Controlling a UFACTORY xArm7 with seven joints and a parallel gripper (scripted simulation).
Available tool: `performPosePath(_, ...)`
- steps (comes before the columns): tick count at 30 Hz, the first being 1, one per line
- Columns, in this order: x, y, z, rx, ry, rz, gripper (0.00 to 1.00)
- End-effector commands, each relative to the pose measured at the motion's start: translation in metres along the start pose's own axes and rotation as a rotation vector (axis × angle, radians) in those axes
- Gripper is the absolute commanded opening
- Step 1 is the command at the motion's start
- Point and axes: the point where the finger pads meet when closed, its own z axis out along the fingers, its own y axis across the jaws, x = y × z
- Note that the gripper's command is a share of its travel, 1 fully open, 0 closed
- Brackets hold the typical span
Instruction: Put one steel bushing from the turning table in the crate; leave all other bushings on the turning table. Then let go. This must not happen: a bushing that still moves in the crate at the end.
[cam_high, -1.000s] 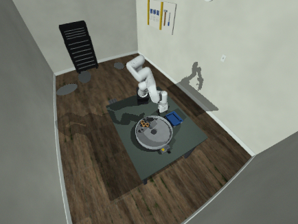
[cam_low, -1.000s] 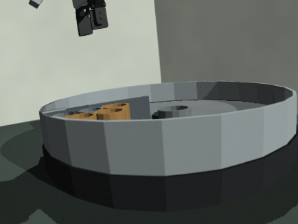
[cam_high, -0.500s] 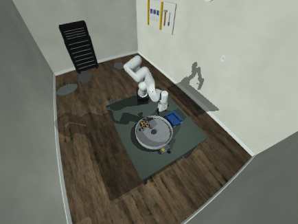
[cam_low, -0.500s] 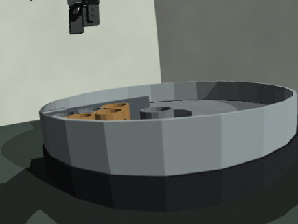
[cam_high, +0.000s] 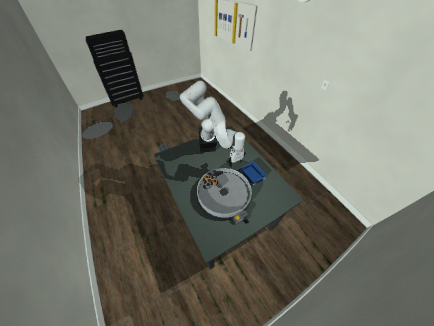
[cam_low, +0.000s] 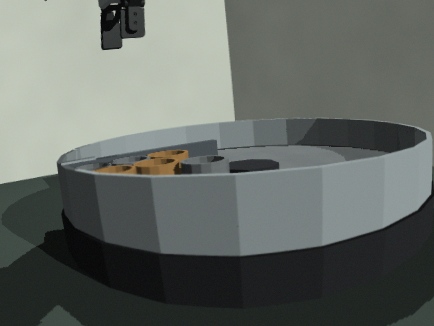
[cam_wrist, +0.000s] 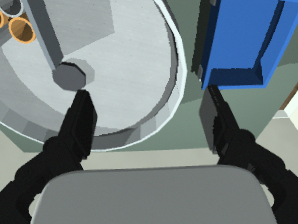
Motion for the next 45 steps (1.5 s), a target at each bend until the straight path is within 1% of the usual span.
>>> performPosePath(1, -0.0012, 0.0003, -0.0007, -0.001, -0.003, 0.000, 0.12)
performPosePath(34, -0.0012, 0.0003, -0.0007, -0.001, -0.003, 0.000, 0.12)
performPosePath(35, -0.0012, 0.0003, -0.0007, -0.001, -0.003, 0.000, 0.16)
performPosePath(45, -0.0012, 0.0003, -0.0007, -0.001, -0.003, 0.000, 0.16)
